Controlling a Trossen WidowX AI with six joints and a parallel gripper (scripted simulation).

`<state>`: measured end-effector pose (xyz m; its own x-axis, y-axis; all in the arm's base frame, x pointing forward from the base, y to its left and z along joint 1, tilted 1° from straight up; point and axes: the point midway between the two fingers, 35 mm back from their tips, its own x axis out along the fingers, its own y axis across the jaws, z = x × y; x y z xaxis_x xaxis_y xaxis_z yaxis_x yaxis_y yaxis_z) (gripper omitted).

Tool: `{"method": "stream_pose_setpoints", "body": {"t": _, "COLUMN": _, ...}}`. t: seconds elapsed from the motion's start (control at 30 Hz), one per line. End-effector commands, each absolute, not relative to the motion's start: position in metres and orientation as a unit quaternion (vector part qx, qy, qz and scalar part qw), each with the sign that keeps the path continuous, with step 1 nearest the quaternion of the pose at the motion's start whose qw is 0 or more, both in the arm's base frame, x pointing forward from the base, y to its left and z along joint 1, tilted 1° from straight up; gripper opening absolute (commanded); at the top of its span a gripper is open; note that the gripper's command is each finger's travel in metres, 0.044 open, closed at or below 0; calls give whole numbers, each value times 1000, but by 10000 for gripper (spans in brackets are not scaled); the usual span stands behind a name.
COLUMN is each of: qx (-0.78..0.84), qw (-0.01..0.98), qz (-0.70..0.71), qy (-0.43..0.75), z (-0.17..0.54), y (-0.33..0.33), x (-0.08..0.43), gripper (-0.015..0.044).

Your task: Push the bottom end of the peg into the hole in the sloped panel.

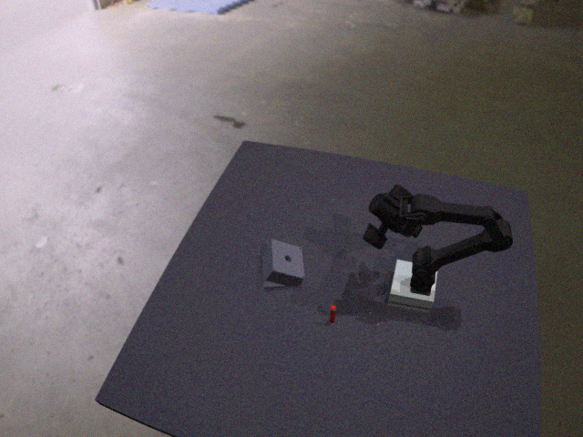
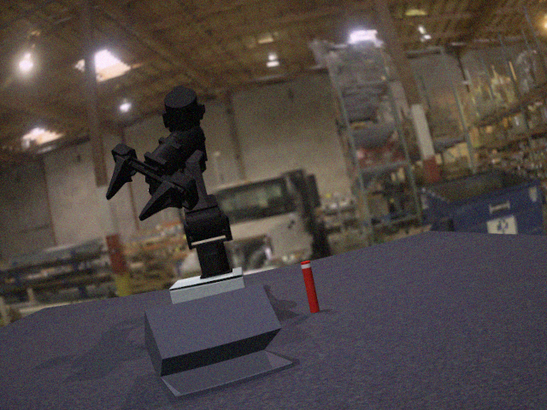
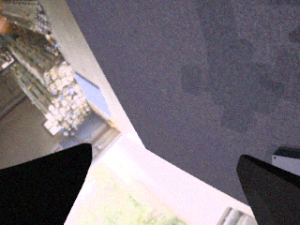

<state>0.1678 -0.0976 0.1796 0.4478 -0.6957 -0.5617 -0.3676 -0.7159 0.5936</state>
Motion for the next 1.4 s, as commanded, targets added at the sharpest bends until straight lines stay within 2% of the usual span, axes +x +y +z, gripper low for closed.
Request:
{"method": "stream_pose_setpoints", "body": {"t": 0.0, "qx": 827, "qw": 199, "qz": -417, "qy": -320, "z": 180, "y": -98, "x": 168, "gripper": 426}}
{"method": "stream_pose_setpoints", "body": {"t": 0.03, "qx": 826, "qw": 204, "qz": -419, "qy": -316, "z": 179, "y": -97, "x": 168, "gripper": 440}}
{"method": "stream_pose_setpoints", "body": {"t": 0.7, "qx": 755, "qw": 405, "qz": -496, "qy": -143, "z": 174, "y": -79, "x": 187, "gripper": 440}}
{"method": "stream_pose_setpoints", "body": {"t": 1.37, "qx": 631, "qw": 581, "qz": -512, "qy": 46, "z": 167, "y": -59, "x": 203, "gripper": 440}}
